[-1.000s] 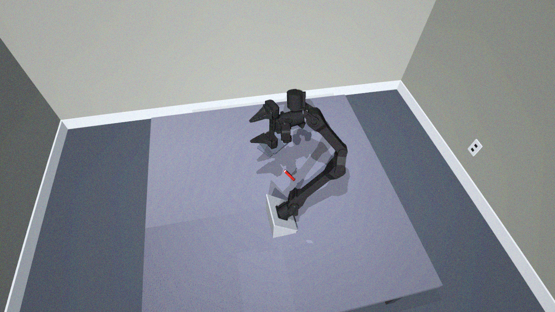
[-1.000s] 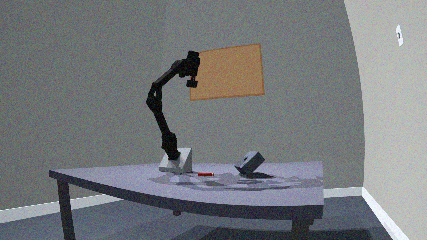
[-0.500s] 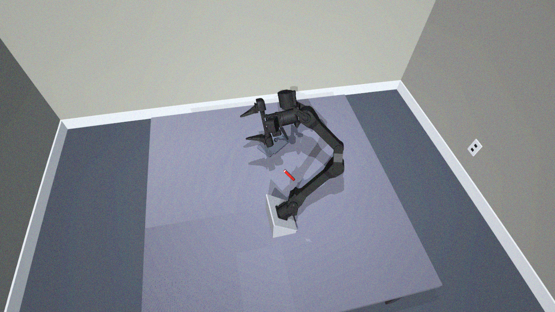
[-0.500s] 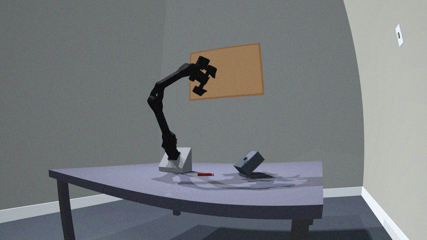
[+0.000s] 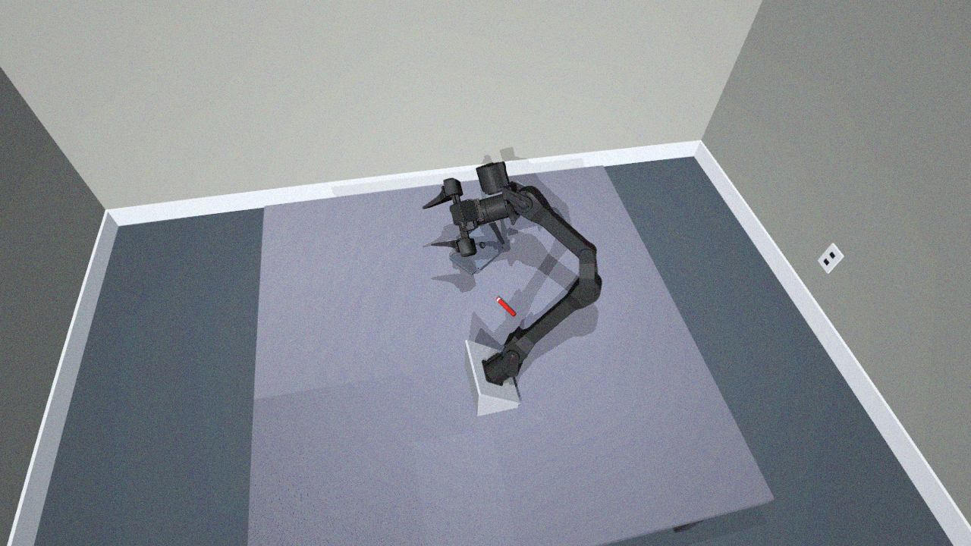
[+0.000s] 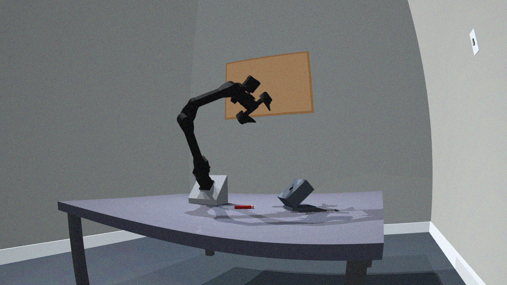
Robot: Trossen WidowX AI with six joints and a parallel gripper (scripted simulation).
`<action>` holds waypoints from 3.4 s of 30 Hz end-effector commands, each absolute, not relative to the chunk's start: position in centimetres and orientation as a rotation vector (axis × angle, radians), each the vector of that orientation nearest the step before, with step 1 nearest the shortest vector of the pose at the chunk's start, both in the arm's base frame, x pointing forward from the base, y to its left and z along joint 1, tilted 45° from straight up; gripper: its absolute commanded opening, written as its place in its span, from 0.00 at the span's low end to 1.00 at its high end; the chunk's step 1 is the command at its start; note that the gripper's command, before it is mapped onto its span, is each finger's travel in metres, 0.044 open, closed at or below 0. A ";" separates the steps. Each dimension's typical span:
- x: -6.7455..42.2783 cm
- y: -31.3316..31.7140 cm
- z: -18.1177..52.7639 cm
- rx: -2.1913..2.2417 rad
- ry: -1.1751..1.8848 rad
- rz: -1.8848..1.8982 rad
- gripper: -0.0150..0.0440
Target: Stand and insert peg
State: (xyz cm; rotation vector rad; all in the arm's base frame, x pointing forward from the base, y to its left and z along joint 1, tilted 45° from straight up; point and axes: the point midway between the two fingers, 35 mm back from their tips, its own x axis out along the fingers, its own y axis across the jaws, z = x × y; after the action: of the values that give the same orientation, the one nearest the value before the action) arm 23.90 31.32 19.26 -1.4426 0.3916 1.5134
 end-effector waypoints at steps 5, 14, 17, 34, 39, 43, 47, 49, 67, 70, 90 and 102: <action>26.8 26.9 16.7 -1.397 0.658 1.315 1.00; 29.2 21.6 14.4 -1.329 0.913 1.070 1.00; 29.8 19.7 13.7 -1.304 0.991 0.983 1.00; 31.1 8.5 10.7 -1.153 1.352 0.451 1.00; 30.8 5.1 10.1 -1.107 1.434 0.281 1.00; 30.3 2.4 9.7 -1.073 1.491 0.144 1.00; 29.7 -0.1 9.5 -1.041 1.539 0.007 1.00; 29.3 -1.4 9.4 -1.026 1.560 -0.062 1.00; 28.3 -5.3 8.5 -0.988 1.605 -0.243 1.00; 28.3 -5.6 8.1 -0.988 1.605 -0.242 1.00; 28.5 -7.8 5.8 -0.988 1.604 -0.242 1.00; 28.4 -9.3 4.5 -0.991 1.605 -0.245 1.00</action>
State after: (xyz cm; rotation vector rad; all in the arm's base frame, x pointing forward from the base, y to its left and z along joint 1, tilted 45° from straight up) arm 28.60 -8.84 4.94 -0.9830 1.6002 -0.2452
